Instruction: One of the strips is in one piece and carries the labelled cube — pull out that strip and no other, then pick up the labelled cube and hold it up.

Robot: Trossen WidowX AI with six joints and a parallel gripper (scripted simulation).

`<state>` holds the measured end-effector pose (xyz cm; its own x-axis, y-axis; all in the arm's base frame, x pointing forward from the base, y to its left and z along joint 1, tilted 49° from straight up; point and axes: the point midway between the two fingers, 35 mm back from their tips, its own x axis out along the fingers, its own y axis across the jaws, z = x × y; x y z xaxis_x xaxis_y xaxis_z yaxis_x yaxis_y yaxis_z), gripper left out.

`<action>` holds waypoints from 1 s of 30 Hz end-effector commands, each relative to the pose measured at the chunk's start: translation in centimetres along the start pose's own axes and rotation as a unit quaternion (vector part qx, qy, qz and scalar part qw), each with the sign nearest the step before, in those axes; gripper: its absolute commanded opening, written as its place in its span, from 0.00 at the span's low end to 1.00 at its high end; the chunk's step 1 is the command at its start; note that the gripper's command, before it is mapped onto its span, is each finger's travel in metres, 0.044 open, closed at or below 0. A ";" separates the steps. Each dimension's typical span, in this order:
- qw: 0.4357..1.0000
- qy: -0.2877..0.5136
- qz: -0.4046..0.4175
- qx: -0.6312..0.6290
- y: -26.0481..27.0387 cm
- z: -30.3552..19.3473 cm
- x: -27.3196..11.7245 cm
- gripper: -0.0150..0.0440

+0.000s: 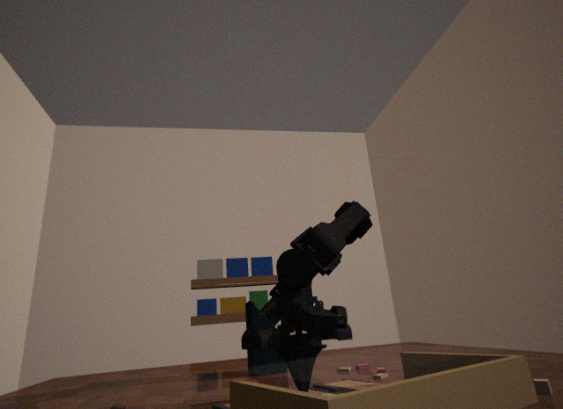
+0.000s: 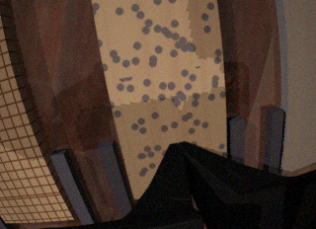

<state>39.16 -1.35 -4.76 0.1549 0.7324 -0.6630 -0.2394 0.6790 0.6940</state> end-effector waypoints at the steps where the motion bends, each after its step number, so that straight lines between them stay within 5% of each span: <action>1: 1.000 -0.001 0.002 0.001 0.1 0.1 0.2 0.25; 30: 1.000 -0.001 0.002 0.001 -0.1 -3.3 0.3 0.25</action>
<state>36.99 -1.55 -5.51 0.1682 0.7323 -0.6599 -0.2437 0.6795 0.6920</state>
